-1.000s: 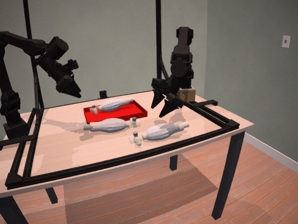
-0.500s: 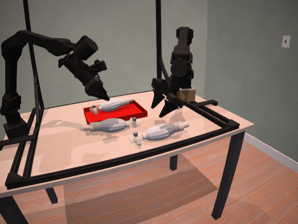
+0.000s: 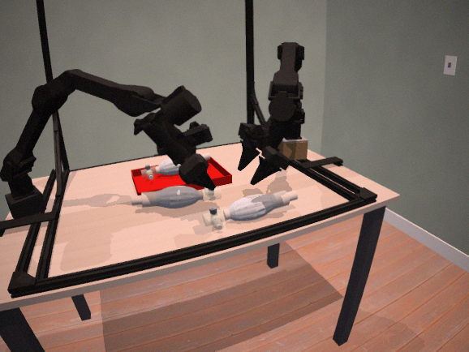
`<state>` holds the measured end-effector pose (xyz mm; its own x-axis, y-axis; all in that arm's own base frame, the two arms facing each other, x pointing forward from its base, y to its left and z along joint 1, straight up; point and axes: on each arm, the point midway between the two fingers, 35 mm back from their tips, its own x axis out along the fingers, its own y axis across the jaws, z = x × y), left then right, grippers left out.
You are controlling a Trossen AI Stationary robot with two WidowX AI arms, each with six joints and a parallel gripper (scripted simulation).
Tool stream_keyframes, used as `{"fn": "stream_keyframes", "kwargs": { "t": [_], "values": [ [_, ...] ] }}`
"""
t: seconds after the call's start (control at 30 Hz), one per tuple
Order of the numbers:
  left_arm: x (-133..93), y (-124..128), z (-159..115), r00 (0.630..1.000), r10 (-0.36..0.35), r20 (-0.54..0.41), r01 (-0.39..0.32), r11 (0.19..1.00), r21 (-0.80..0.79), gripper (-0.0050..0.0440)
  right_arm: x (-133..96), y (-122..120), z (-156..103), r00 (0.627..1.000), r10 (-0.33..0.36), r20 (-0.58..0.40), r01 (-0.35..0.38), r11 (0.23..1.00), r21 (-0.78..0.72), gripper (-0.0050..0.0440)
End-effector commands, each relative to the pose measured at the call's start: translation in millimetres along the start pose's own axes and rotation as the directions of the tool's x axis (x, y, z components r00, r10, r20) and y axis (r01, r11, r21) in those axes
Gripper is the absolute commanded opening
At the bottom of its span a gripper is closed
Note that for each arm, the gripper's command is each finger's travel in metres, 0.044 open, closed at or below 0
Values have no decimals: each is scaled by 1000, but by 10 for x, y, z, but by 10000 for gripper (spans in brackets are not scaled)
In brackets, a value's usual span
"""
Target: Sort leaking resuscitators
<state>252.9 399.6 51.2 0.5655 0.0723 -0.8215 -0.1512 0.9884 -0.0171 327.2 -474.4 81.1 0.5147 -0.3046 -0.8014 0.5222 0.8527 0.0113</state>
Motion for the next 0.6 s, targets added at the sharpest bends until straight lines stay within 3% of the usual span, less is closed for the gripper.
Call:
{"fn": "stream_keyframes", "kwargs": {
  "t": [0.0,0.27,0.57],
  "values": [
    [4,1,-6,1000,1,-2,-1,1000,2,440,80,-37,9,1000,-6,1,6,1000,1,409],
    [4,1,-6,1000,1,-2,-1,1000,2,440,330,-123,26,1000,-10,2,10,1000,6,409],
    [-1,57,33,1000,0,-2,0,1000,0,440,323,-122,21,1000,-9,13,8,1000,1,409]
  ]
}}
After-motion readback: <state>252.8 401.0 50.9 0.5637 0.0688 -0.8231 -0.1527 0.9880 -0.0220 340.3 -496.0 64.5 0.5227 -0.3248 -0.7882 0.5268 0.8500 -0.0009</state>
